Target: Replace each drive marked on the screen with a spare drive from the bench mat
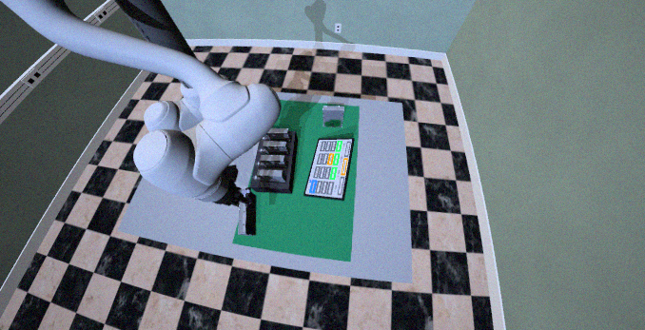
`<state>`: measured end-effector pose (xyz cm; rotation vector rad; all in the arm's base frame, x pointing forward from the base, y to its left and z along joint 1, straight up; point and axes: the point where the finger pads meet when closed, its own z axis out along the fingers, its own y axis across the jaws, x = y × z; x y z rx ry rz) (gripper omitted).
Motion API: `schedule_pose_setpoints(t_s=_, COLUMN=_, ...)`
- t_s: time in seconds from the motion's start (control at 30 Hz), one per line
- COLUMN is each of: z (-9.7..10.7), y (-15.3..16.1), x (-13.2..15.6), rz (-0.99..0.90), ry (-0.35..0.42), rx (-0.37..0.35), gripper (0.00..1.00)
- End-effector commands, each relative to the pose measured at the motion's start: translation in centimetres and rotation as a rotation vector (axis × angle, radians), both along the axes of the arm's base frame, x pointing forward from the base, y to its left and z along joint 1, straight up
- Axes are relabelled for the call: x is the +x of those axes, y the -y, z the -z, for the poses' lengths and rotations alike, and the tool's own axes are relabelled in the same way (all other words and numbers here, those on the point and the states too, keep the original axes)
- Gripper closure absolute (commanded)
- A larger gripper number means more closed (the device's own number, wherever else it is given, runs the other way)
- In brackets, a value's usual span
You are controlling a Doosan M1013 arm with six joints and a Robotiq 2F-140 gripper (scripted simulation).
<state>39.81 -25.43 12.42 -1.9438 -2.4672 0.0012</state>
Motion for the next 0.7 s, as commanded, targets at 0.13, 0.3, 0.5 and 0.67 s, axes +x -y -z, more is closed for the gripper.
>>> schedule_pose_setpoints(t_s=0.13, z=-2.0, y=0.0, x=0.0, rz=0.0, ry=0.001, rx=0.0, gripper=0.9)
schedule_pose_setpoints(t_s=0.3, z=-2.9, y=0.0, x=0.0, rz=0.0, ry=0.001, rx=0.0, gripper=0.9)
schedule_pose_setpoints(t_s=0.5, z=-4.4, y=0.0, x=0.0, rz=0.0, ry=0.001, rx=0.0, gripper=0.9)
schedule_pose_setpoints(t_s=0.67, z=-5.4, y=0.0, x=0.0, rz=0.0, ry=0.001, rx=0.0, gripper=0.9)
